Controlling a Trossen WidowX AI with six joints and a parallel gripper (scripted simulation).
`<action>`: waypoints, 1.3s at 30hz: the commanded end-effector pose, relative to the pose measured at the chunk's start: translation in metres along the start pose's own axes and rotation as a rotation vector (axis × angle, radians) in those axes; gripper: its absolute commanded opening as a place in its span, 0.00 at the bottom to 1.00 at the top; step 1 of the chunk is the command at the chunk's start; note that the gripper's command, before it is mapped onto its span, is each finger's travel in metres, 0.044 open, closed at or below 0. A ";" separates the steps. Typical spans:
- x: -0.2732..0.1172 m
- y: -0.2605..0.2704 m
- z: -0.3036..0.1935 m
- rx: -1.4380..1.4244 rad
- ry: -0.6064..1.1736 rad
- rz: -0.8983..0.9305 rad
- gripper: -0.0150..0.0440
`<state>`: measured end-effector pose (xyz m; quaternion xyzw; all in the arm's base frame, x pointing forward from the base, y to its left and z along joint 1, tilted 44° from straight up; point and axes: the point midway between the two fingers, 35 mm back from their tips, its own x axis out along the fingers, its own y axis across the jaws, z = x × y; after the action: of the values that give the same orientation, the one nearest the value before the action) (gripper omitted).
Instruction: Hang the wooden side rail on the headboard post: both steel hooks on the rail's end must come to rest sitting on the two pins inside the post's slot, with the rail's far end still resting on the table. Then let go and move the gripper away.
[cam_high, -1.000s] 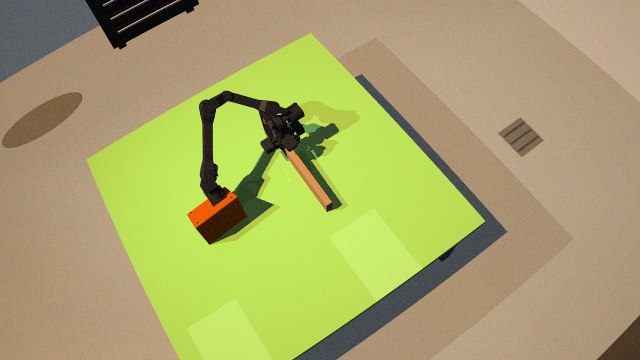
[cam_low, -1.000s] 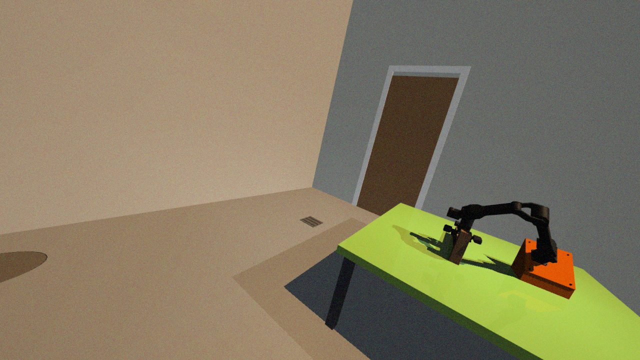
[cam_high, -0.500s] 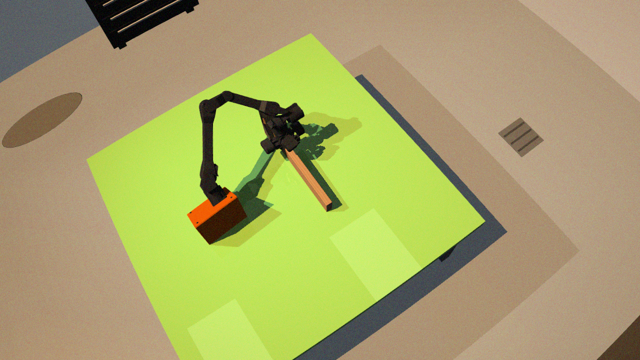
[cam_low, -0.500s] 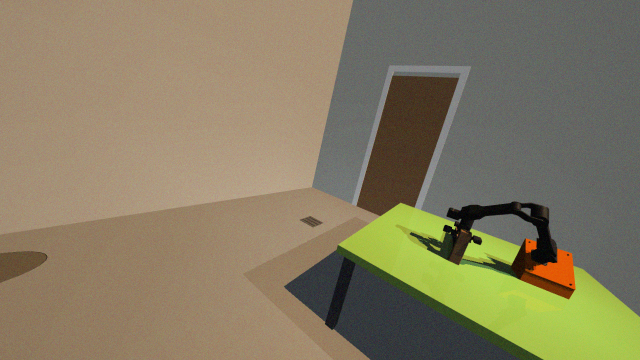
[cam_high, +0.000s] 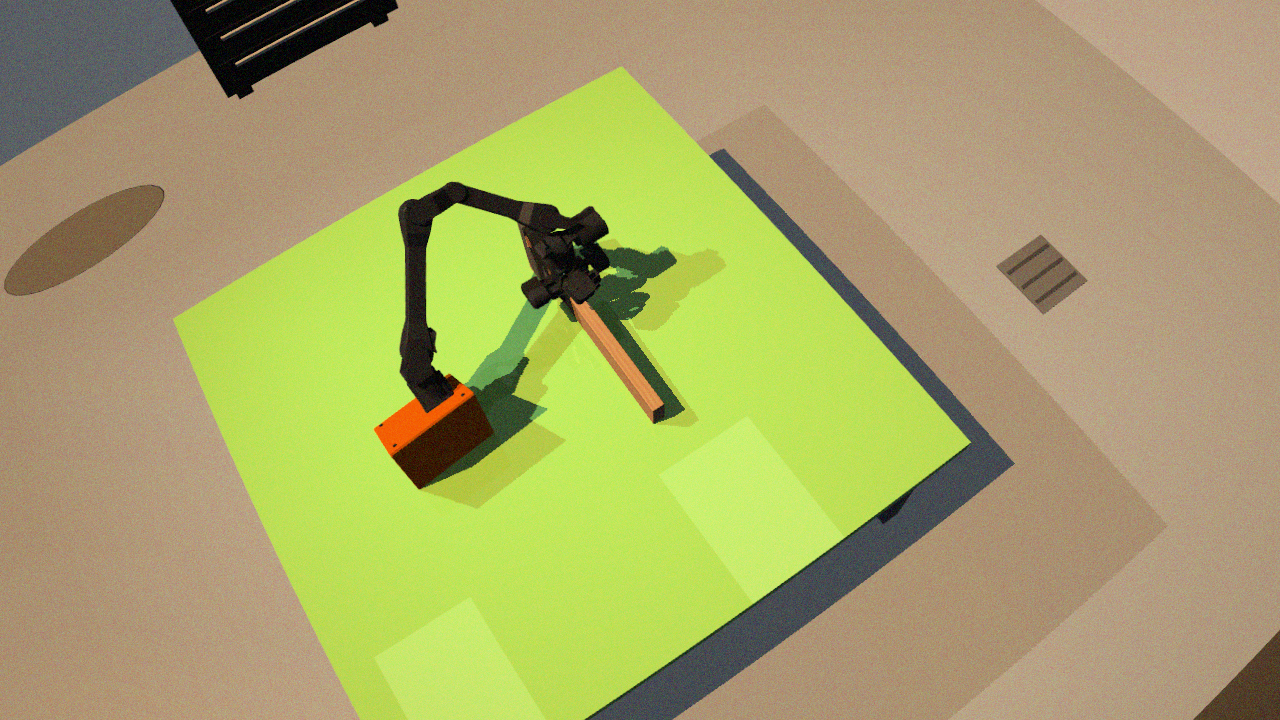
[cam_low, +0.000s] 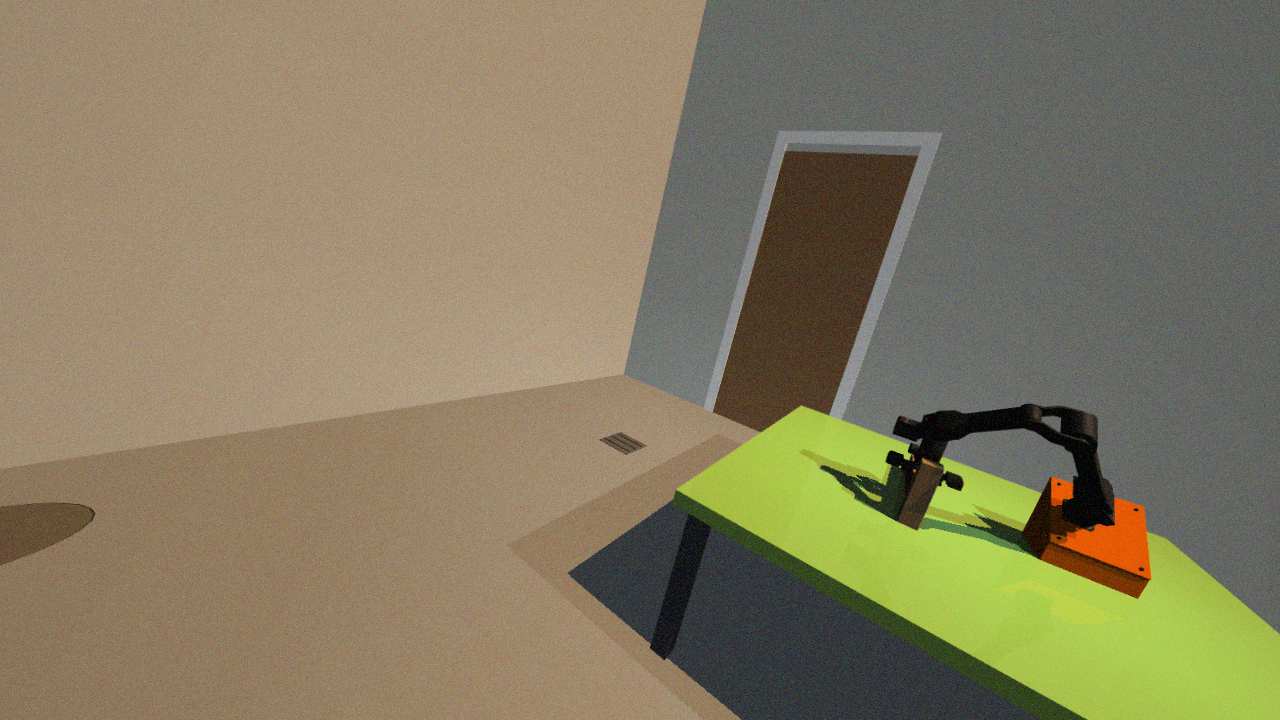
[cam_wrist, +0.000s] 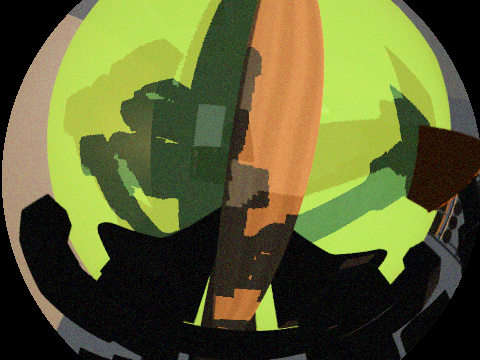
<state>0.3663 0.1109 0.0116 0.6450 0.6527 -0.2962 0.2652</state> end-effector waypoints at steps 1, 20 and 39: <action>-0.001 0.001 0.000 0.001 0.006 0.007 0.25; 0.001 0.001 0.001 0.003 0.001 0.003 0.52; -0.039 0.001 0.009 0.001 0.004 0.007 1.00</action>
<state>0.3691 0.0813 0.0385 0.6514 0.6476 -0.2931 0.2654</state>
